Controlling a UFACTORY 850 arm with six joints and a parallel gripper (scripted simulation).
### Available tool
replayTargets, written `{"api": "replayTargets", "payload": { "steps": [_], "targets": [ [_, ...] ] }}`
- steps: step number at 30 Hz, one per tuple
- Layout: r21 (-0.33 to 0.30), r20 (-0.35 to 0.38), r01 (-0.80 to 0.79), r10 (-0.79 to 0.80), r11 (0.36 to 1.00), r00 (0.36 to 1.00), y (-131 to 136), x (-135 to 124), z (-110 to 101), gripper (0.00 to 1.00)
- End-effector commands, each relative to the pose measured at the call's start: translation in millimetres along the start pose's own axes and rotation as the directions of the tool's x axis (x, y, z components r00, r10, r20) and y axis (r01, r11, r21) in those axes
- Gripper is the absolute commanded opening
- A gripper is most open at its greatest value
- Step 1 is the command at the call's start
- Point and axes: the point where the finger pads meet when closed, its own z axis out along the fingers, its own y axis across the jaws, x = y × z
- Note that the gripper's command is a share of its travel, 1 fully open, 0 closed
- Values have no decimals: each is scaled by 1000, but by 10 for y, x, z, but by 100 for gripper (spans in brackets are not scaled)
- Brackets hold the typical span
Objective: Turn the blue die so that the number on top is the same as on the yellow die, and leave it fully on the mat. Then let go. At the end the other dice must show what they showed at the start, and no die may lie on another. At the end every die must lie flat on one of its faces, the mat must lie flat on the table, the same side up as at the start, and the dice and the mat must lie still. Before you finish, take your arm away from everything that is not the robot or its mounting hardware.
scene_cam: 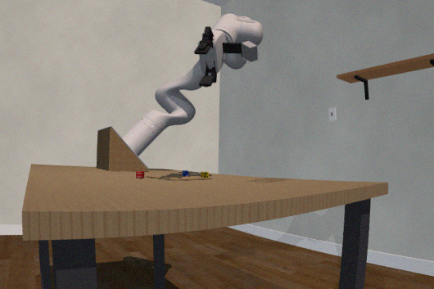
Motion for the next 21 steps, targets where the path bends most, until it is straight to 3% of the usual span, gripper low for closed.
{"api": "replayTargets", "payload": {
  "steps": [1,18,20,21],
  "targets": [
    [-2,-1,0,0,1000,1000,13,4,-9,100],
    [1,0,0,0,1000,1000,7,-4,-4,100],
    [54,14,6,-7,999,1000,-103,-170,77,100],
    [114,26,12,-15,993,1000,-232,-350,159,100]
  ]
}}
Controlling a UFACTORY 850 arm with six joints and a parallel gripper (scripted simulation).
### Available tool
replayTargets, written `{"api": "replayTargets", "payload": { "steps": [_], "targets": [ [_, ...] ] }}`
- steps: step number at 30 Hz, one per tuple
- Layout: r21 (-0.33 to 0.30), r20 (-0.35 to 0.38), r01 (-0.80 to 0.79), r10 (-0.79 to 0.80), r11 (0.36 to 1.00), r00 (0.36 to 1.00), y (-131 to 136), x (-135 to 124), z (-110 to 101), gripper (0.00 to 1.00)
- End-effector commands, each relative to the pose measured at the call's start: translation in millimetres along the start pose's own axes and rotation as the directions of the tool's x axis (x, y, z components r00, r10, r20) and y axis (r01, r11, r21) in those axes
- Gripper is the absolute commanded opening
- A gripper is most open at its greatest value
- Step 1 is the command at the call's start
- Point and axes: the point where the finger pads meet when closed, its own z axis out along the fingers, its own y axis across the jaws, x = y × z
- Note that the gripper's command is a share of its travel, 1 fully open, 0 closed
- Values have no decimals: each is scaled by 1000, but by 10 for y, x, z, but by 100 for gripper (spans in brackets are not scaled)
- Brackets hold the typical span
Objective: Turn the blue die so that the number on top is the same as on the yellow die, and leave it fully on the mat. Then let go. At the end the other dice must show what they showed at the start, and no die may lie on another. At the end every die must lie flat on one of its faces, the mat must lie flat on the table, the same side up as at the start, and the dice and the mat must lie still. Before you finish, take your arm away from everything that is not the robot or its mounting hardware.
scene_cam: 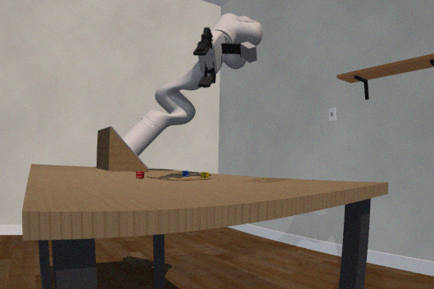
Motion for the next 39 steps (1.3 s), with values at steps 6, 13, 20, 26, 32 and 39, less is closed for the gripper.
{"api": "replayTargets", "payload": {
  "steps": [6,13,20,26,32,39],
  "targets": [
    [282,33,21,-31,959,999,-611,-807,329,100],
    [382,20,26,-36,924,999,-853,-1055,391,100],
    [605,-63,47,-11,795,998,-1455,-1560,417,100],
    [688,-122,66,25,723,992,-1712,-1733,372,100],
    [688,-122,66,25,723,992,-1712,-1733,372,100],
    [688,-122,66,25,723,992,-1712,-1733,372,100]
  ]
}}
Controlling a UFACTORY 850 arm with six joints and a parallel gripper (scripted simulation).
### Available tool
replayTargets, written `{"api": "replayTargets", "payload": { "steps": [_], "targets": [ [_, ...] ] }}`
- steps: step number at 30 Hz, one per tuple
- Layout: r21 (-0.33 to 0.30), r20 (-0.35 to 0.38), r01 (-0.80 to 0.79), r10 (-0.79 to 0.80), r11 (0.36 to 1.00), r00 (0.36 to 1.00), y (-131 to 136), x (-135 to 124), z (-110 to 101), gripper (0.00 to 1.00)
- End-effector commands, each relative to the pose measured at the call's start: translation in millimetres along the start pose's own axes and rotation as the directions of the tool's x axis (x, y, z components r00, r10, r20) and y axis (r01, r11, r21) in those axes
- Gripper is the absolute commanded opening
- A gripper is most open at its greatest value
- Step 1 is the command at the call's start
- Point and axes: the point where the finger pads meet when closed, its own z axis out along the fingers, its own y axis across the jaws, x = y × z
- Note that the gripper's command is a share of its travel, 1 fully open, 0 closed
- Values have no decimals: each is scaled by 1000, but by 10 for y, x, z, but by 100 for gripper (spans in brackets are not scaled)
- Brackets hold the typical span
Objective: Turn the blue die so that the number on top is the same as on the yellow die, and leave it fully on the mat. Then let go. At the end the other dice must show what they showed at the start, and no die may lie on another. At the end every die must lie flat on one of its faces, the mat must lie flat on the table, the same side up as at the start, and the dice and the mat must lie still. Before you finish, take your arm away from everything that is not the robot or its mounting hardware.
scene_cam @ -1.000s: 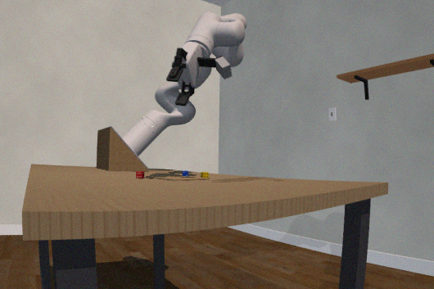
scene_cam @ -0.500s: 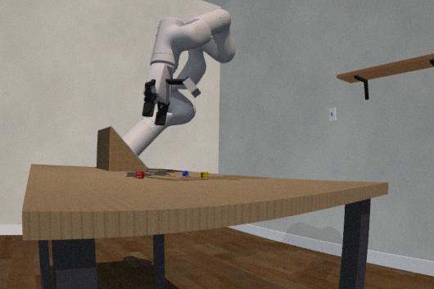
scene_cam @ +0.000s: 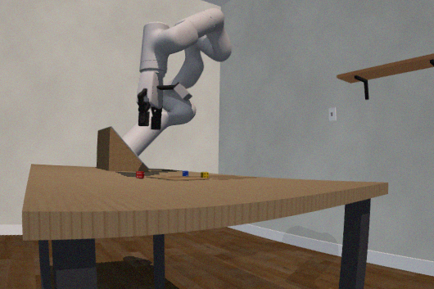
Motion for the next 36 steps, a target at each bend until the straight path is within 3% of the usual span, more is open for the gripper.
{"api": "replayTargets", "payload": {
  "steps": [1,9,22,36],
  "targets": [
    [-1,-1,0,0,1000,1000,4,0,-8,100],
    [-1,-1,0,0,1000,1000,3,0,115,100],
    [-1,-1,0,0,1000,1000,-1,-2,1020,100],
    [-1,-1,0,0,1000,1000,-1,-2,1087,100]
  ]
}}
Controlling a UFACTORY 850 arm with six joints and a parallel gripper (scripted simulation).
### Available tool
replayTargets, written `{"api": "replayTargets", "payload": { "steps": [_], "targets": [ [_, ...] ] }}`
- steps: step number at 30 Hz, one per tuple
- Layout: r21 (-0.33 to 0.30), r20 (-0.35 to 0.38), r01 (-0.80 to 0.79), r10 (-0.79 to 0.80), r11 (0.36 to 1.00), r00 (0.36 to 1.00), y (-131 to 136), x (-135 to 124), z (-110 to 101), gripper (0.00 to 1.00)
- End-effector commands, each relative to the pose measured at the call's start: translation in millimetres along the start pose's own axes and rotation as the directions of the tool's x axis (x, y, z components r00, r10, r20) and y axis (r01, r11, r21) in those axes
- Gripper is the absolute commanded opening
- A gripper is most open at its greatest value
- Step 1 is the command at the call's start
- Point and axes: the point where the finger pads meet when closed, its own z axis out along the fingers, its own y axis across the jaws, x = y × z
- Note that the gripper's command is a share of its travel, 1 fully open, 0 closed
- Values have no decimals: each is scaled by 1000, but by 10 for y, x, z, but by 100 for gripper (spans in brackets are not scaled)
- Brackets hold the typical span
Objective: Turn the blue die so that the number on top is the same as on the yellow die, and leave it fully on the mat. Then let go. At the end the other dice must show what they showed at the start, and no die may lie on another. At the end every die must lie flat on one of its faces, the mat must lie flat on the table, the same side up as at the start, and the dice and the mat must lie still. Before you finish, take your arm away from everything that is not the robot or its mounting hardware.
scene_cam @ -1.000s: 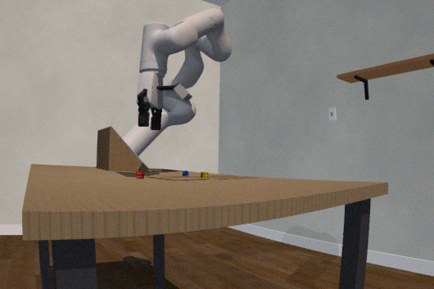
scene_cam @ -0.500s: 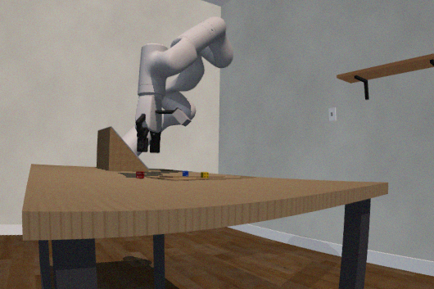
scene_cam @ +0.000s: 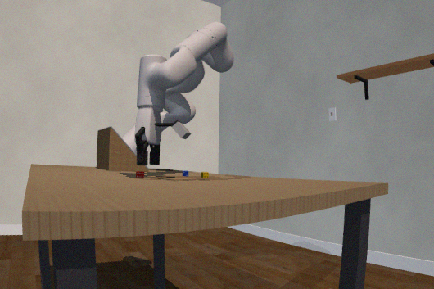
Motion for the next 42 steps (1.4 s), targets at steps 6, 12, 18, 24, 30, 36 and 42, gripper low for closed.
{"api": "replayTargets", "payload": {
  "steps": [6,12,18,24,30,36,42],
  "targets": [
    [-1,-1,0,0,1000,1000,6,4,-4,100],
    [-1,-1,0,0,1000,1000,6,4,-4,100],
    [-1,-1,0,0,1000,1000,6,4,-4,100],
    [-1,-1,0,0,1000,1000,6,4,-4,100],
    [-1,-1,0,0,1000,1000,6,4,-4,100],
    [-1,-1,0,0,1000,1000,-13,12,-4,100],
    [-1,-1,0,0,1000,1000,-94,45,-4,100]
  ]
}}
